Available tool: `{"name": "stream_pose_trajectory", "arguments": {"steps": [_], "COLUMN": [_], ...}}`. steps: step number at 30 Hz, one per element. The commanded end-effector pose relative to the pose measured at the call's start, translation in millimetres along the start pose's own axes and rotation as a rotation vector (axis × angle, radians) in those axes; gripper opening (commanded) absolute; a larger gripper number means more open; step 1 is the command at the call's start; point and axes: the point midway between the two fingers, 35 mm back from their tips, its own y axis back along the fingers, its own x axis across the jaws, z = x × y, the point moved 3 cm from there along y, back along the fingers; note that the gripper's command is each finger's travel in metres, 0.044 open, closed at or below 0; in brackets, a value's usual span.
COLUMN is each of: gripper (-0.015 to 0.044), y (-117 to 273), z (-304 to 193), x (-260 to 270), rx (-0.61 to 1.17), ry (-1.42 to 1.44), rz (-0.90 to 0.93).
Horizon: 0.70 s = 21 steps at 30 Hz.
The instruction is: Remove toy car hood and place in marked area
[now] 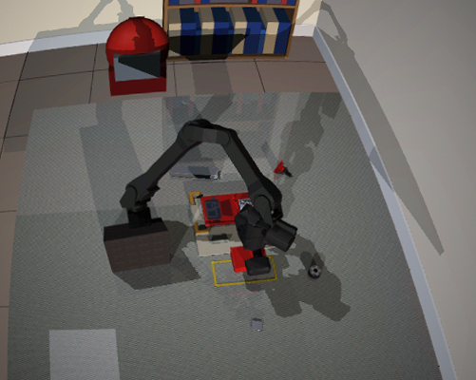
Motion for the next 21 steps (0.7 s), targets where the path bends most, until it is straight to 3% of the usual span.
{"name": "stream_pose_trajectory", "arguments": {"steps": [1, 21], "gripper": [0.0000, 0.0000], "y": [-5, -19], "z": [0, 0], "x": [0, 1], "rx": [0.001, 0.001], "ry": [-0.006, -0.006], "rz": [0.007, 0.008]}}
